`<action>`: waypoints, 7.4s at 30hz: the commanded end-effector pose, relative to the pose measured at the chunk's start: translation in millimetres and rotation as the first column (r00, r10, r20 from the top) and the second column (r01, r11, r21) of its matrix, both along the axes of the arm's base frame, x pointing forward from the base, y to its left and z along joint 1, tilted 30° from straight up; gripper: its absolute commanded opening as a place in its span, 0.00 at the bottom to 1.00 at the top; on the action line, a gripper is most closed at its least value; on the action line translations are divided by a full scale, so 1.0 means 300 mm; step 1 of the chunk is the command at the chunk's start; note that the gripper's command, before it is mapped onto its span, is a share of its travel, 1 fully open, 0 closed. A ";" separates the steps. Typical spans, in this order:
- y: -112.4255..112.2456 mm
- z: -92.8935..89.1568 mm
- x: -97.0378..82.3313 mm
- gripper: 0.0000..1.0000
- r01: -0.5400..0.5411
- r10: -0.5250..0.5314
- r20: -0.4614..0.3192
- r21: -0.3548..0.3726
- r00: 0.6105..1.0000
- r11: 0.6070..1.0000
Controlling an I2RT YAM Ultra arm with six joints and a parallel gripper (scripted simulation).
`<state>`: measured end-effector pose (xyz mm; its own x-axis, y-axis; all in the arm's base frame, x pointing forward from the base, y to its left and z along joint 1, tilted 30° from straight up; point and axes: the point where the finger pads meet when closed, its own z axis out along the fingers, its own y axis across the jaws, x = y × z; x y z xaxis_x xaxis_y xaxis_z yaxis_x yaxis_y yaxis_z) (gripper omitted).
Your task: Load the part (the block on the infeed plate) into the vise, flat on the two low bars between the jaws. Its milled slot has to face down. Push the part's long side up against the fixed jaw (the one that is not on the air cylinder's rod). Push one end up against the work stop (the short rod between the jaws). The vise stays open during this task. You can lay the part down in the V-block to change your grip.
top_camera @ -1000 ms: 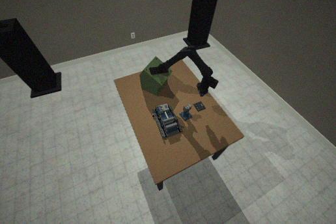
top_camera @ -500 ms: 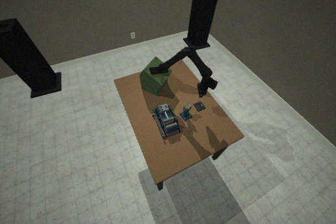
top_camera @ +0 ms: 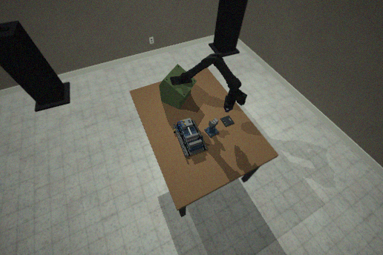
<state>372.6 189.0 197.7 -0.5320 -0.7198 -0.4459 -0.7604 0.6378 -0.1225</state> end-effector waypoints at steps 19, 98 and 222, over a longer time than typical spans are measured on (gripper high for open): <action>-0.103 0.033 0.027 0.00 0.476 -0.449 -0.167 0.199 0.878 0.857; -0.402 -0.026 0.084 0.00 0.884 -0.545 -0.773 -0.045 -0.325 -0.464; -0.403 0.012 0.092 0.00 0.771 -0.546 -0.718 0.020 -0.432 -0.636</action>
<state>399.6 73.5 175.6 -0.1449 0.9840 0.1031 0.9037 0.0892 0.4187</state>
